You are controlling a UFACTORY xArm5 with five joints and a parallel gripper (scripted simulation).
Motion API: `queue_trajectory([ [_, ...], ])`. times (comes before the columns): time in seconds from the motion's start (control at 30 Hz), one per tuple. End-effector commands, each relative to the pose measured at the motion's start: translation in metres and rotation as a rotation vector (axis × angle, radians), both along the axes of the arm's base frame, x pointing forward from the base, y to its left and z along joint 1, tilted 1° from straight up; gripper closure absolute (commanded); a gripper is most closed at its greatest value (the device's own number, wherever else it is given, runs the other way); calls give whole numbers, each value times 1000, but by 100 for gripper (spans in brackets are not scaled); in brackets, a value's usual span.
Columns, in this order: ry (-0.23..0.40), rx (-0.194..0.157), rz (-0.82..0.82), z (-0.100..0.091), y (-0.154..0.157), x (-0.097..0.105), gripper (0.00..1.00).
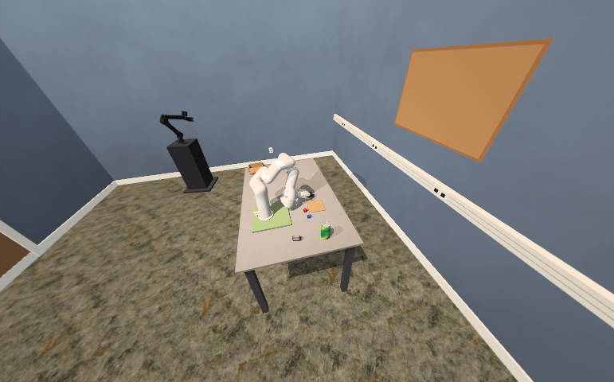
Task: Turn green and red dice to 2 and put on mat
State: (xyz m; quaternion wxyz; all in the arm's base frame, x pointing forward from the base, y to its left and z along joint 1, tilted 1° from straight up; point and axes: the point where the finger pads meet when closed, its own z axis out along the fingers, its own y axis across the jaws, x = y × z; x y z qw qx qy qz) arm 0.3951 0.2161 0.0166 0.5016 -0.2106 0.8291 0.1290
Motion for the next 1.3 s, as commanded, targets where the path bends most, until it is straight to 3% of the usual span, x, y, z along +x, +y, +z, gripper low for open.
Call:
queue_trajectory([
  [0.0, -2, 1, 0, 1, 0, 0, 63],
  [0.03, -2, 1, 0, 1, 0, 0, 58],
  [1.27, -2, 1, 0, 1, 0, 0, 58],
])
